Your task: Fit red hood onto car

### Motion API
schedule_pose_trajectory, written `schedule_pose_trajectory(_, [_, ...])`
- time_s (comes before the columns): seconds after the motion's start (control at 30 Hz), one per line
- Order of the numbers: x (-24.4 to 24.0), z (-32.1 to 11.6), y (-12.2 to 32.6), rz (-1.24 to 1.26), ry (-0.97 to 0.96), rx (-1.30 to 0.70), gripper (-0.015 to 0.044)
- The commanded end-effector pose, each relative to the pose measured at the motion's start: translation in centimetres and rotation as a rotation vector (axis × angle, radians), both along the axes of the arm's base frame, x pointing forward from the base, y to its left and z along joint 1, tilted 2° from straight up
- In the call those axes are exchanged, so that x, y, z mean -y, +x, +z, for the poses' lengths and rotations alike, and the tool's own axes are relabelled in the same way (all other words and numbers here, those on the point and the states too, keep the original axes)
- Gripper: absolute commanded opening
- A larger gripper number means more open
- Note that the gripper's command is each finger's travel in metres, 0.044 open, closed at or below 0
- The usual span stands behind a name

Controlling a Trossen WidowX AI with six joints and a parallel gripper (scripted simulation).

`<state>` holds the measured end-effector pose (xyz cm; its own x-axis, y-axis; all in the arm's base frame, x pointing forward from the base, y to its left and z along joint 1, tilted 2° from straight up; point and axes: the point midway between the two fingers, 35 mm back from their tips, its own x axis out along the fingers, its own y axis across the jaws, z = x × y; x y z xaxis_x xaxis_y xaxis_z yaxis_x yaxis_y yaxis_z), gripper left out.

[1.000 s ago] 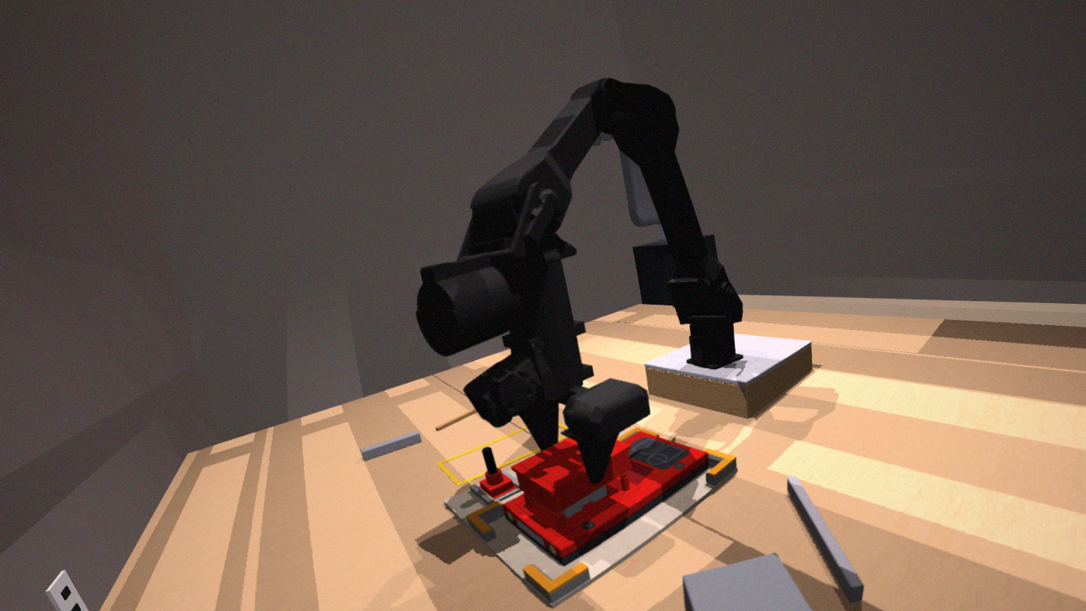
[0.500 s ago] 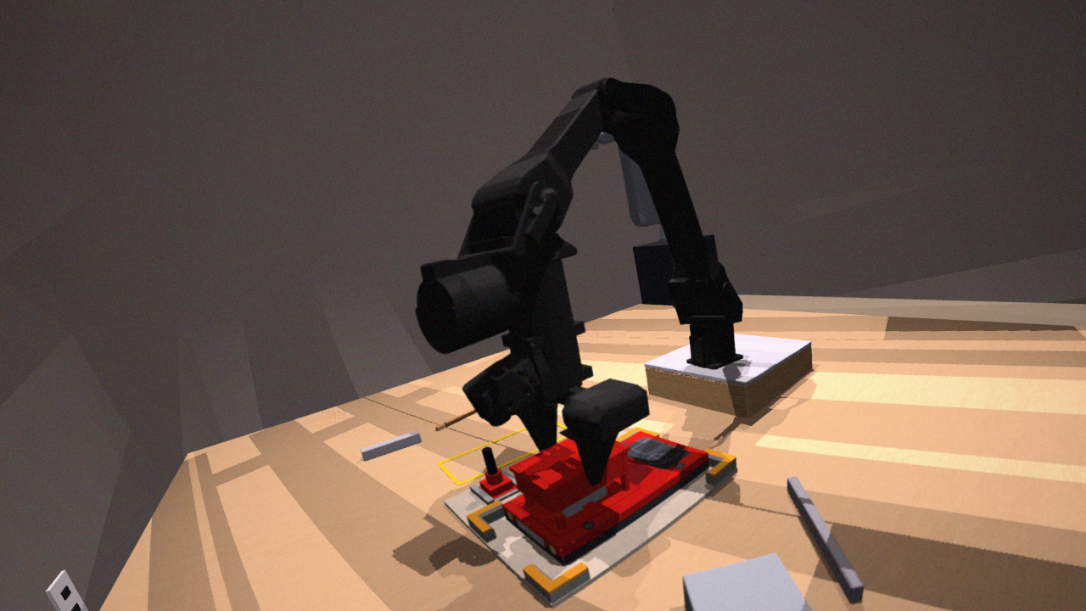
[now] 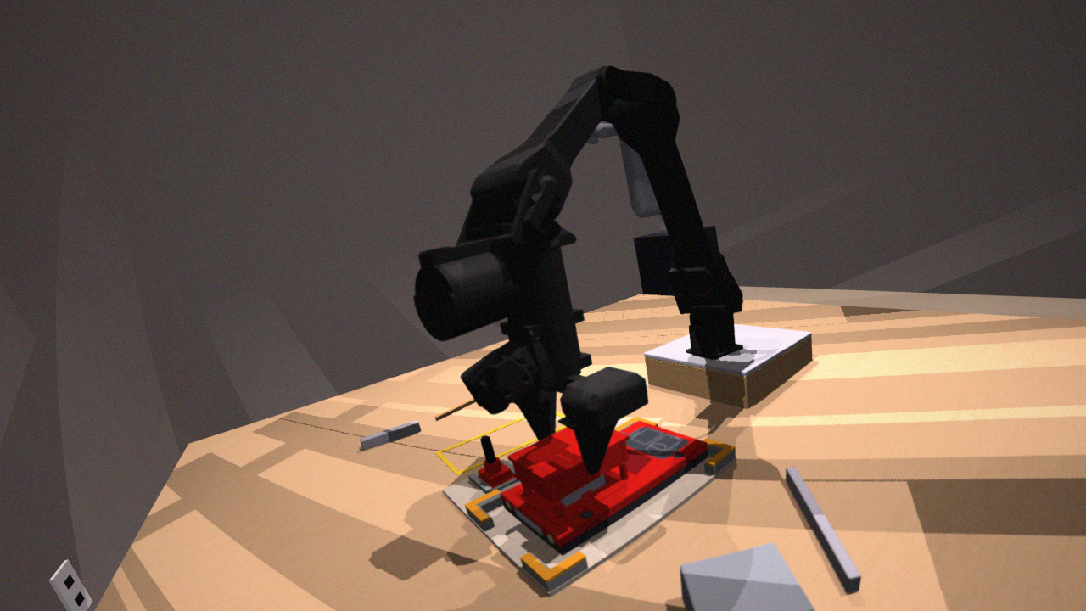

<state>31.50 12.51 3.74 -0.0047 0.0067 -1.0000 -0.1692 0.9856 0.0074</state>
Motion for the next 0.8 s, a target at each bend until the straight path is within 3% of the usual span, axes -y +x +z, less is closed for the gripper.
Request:
schedule_pose_trajectory(0.0, [-0.1, -0.1, 0.0, -0.006, 0.004, 0.002, 0.0000])
schedule_pose_trajectory(0.77, [-0.1, -1.1, 0.1, -0.006, 0.004, 0.002, 0.0000])
